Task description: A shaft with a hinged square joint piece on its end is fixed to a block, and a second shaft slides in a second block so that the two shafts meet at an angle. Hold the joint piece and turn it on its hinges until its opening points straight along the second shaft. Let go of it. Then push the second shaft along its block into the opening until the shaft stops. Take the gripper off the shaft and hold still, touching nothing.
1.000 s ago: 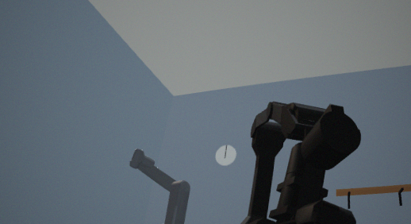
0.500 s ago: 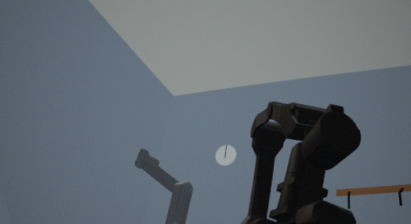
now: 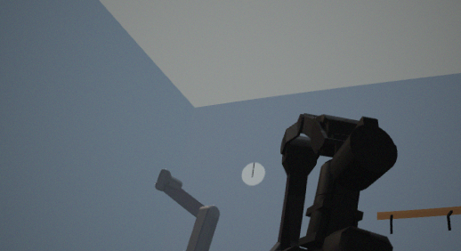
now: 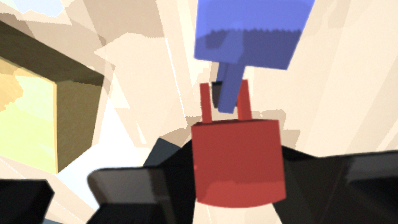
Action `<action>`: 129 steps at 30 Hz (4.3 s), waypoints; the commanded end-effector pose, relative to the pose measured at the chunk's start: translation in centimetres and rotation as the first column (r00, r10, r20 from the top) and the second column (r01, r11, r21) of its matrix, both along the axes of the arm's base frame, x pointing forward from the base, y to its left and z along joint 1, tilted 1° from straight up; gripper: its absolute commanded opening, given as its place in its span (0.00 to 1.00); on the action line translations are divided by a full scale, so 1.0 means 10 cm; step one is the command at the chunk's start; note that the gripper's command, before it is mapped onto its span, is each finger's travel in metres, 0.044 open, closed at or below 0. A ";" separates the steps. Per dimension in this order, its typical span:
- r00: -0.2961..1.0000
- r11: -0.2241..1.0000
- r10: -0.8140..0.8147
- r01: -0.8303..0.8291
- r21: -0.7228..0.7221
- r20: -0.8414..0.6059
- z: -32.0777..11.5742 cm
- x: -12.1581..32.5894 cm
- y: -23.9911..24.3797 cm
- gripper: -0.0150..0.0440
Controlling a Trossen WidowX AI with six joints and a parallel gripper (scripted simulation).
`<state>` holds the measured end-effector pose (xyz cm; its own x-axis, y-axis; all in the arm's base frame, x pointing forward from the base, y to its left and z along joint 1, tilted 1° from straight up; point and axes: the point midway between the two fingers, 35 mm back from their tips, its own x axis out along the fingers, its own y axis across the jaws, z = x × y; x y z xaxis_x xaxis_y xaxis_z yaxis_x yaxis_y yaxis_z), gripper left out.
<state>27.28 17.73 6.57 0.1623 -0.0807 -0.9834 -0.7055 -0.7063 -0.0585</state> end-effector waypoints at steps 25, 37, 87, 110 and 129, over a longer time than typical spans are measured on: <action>0.911 0.890 -0.344 0.393 0.231 -0.226 -0.15 -0.12 -0.13 0.25; 0.852 0.804 -0.432 0.513 0.303 -0.297 -0.20 -0.18 -0.15 0.25; 0.854 0.804 -0.427 0.509 0.308 -0.296 -0.20 -0.18 -0.14 1.00; 0.857 0.856 -0.509 0.514 0.056 -0.080 -0.02 -0.21 -0.13 1.00; 0.816 0.816 -0.579 0.578 0.013 0.002 0.15 -0.20 -0.11 1.00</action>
